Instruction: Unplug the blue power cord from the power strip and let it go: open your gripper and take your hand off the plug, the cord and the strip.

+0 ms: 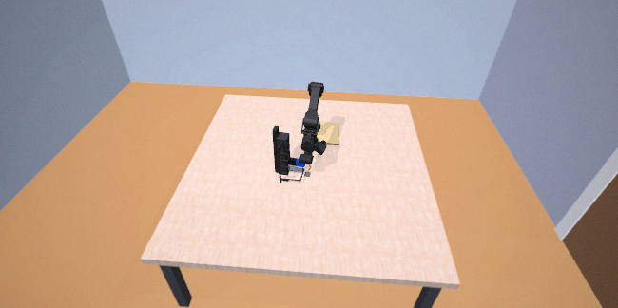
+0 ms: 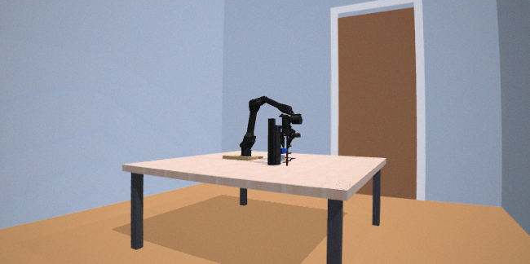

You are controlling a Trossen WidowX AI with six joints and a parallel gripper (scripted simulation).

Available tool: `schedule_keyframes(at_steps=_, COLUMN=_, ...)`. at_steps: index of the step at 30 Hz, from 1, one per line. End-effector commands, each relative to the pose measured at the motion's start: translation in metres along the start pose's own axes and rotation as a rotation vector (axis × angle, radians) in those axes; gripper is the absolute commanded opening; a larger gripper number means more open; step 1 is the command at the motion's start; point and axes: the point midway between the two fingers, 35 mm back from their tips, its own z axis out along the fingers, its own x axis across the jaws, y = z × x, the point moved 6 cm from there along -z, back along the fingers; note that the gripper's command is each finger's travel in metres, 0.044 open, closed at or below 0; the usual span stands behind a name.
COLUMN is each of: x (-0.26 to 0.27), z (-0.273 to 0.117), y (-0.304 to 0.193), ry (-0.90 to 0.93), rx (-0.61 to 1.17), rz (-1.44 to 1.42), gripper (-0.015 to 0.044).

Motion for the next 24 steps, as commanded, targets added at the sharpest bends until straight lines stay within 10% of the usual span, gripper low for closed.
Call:
schedule_keyframes(at_steps=1, x=0.000, z=-0.003, y=0.000, ry=-0.004, rx=-0.004, rz=-0.006, gripper=0.0160)
schedule_keyframes(at_steps=24, x=-0.001, z=-0.003, y=-0.034, ry=-0.004, rx=0.000, rz=-0.006, gripper=0.0160)
